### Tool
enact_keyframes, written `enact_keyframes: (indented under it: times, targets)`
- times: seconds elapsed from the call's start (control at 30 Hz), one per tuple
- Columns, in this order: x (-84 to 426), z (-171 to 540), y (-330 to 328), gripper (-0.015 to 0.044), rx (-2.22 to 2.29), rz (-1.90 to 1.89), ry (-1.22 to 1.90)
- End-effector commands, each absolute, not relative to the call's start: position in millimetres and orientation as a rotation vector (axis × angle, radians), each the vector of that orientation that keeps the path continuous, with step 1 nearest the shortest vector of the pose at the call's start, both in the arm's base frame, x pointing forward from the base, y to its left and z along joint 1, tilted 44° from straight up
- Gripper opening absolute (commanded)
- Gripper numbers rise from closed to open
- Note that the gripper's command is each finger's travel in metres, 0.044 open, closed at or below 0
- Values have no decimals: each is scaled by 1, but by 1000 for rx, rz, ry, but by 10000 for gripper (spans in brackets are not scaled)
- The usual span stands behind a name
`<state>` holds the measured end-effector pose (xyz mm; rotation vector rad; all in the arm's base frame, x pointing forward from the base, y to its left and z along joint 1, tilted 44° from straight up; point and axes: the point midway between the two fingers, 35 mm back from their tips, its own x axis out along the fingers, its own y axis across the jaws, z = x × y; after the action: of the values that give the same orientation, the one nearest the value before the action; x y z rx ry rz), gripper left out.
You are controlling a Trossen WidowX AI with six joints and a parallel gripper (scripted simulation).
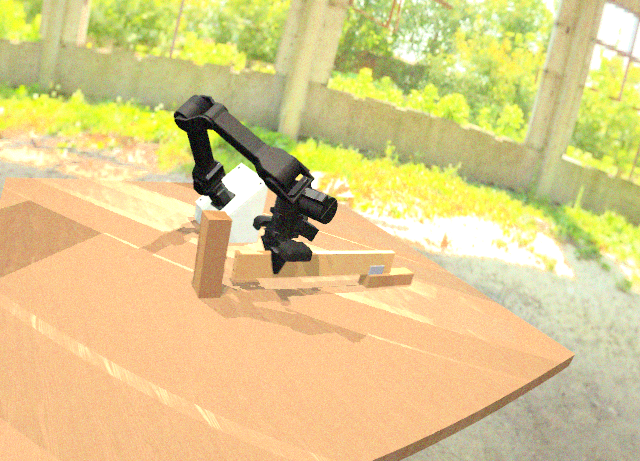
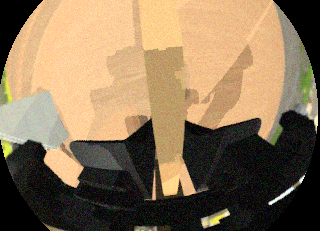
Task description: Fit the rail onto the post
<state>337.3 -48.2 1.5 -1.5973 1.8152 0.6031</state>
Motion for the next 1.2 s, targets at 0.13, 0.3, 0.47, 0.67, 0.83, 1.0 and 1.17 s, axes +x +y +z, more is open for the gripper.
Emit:
enact_keyframes:
  times: [0.13,0.3,0.47,0.67,0.83,1.0,1.17]
  targets:
    - [337,4,-50,0,-1601,605,1815]
    - [337,6,-51,0,-1601,605,1815]
    - [337,7,-51,0,-1601,605,1815]
    - [336,8,-53,0,-1601,605,1815]
    - [336,9,-54,0,-1601,605,1815]
    - [336,10,-55,0,-1601,605,1815]
    - [335,11,-57,0,-1601,605,1815]
